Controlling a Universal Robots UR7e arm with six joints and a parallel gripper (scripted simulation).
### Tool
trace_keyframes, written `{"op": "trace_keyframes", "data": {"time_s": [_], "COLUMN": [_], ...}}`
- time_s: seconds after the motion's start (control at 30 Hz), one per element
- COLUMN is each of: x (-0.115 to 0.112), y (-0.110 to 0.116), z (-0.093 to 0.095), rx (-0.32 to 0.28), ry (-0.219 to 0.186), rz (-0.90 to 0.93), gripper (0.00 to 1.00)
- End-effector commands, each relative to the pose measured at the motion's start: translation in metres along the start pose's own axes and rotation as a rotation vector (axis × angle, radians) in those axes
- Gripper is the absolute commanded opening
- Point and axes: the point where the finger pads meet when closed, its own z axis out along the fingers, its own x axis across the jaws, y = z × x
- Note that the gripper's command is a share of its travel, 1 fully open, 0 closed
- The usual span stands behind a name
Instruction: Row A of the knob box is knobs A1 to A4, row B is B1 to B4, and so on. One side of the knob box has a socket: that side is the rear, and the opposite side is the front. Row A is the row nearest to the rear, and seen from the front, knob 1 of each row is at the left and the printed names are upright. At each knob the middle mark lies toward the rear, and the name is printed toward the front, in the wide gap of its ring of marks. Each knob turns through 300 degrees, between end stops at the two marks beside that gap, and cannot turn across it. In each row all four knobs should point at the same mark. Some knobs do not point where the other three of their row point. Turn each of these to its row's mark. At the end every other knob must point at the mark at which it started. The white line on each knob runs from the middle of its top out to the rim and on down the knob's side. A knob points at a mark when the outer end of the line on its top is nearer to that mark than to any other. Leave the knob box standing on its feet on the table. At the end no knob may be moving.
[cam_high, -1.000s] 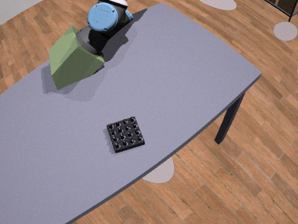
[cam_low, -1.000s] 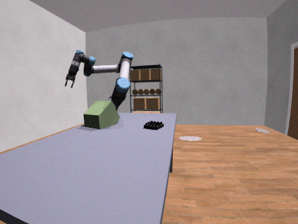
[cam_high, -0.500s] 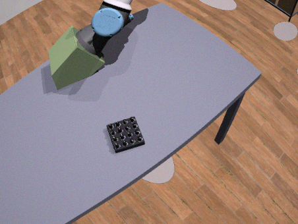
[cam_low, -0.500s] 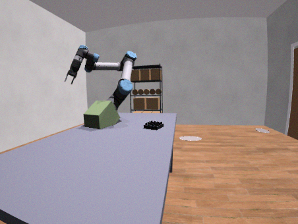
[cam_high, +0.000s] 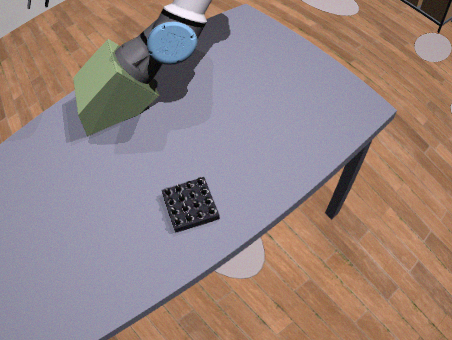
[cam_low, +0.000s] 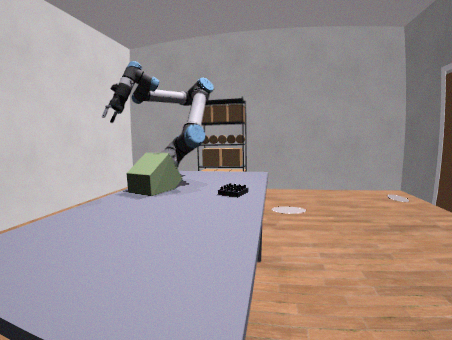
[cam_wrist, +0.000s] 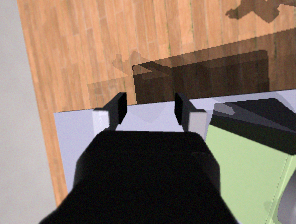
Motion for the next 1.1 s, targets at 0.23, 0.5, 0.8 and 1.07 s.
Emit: {"op": "trace_keyframes", "data": {"time_s": [0.23,0.5,0.8,1.07], "x": [-0.029,-0.037,-0.038,-0.031], "y": [0.089,0.136,0.220,0.269], "z": [-0.005,-0.005,0.000,0.004], "rx": [-0.037,-0.056,-0.092,-0.116], "ry": [-0.028,-0.038,-0.051,-0.057], "rz": [-0.367,-0.556,-0.879,-1.068], "gripper": [1.00,1.00,1.00,1.00]}}
